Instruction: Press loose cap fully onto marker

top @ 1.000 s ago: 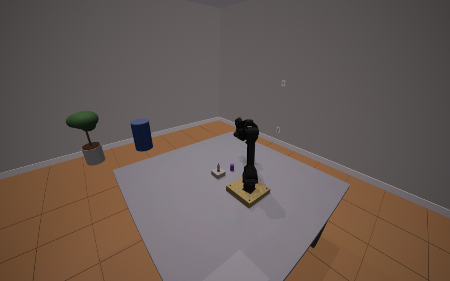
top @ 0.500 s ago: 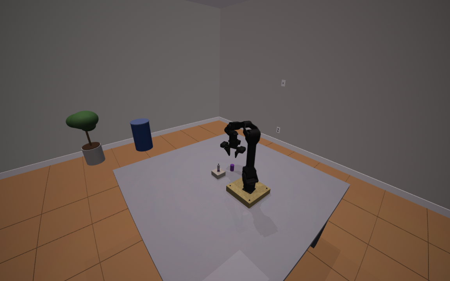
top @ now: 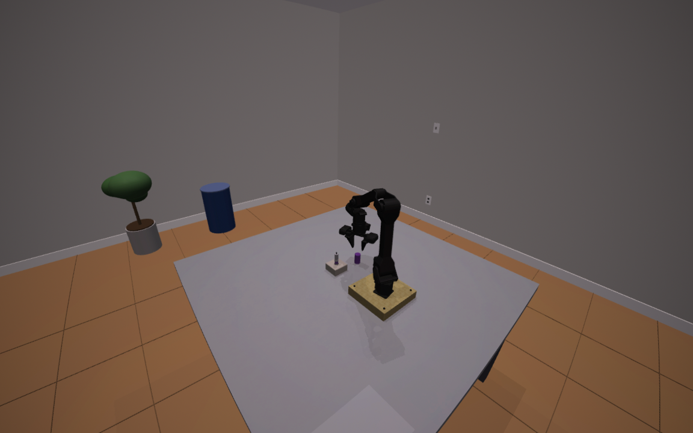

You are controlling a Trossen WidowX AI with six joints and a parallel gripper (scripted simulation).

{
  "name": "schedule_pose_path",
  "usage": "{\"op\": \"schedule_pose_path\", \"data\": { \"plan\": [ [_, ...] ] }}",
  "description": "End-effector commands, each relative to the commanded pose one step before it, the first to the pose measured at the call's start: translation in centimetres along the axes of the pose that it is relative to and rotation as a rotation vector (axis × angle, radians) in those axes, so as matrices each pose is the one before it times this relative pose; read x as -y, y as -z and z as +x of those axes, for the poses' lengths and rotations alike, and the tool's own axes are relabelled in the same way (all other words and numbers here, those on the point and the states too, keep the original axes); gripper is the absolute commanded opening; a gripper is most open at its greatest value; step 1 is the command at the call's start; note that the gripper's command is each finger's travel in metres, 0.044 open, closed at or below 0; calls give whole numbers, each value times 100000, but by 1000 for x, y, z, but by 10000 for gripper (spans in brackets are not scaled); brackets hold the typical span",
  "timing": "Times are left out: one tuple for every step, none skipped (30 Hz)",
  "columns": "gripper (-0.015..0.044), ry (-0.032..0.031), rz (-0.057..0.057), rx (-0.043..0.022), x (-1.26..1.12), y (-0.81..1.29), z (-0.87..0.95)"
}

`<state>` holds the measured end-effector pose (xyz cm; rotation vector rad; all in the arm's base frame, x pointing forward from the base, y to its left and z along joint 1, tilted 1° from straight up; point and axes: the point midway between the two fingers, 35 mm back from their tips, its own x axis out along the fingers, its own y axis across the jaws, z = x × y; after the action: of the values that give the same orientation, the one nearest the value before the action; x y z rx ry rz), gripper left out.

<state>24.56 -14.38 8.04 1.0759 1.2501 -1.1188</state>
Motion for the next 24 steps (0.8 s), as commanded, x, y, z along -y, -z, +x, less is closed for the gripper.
{"op": "schedule_pose_path", "data": {
  "plan": [
    [250, -545, -132, -262, -8, -44, 1383],
    [250, 1, 0, 1, 10, -7, 120],
    [250, 0, 0, 0, 0, 0, 0],
    [250, 0, 0, 0, 0, 0, 0],
    [250, 0, 0, 0, -2, -2, 27],
    [250, 0, 0, 0, -5, -6, 80],
    [250, 0, 0, 1, -8, -9, 134],
    [250, 0, 0, 1, -8, -11, 163],
    [250, 0, 0, 1, -8, -10, 163],
    [250, 0, 0, 1, -7, -10, 163],
    [250, 0, 0, 1, -6, -9, 163],
    [250, 0, 0, 1, -5, -8, 163],
    [250, 0, 0, 0, -4, -8, 163],
    [250, 0, 0, 0, -3, -7, 162],
    [250, 1, 0, 0, -3, -6, 162],
    [250, 1, 0, 0, -2, -6, 162],
    [250, 1, 0, 0, -1, -5, 162],
    [250, 1, 0, 0, 0, -5, 162],
    [250, 1, 0, 0, 1, -4, 161],
    [250, 1, 0, 0, 2, -3, 161],
    [250, 1, 0, 0, 2, -3, 161],
    [250, 1, 0, 0, 3, -2, 161],
    [250, 1, 0, 0, 4, -1, 160],
    [250, 1, 0, 0, 5, -1, 160]
  ]
}}
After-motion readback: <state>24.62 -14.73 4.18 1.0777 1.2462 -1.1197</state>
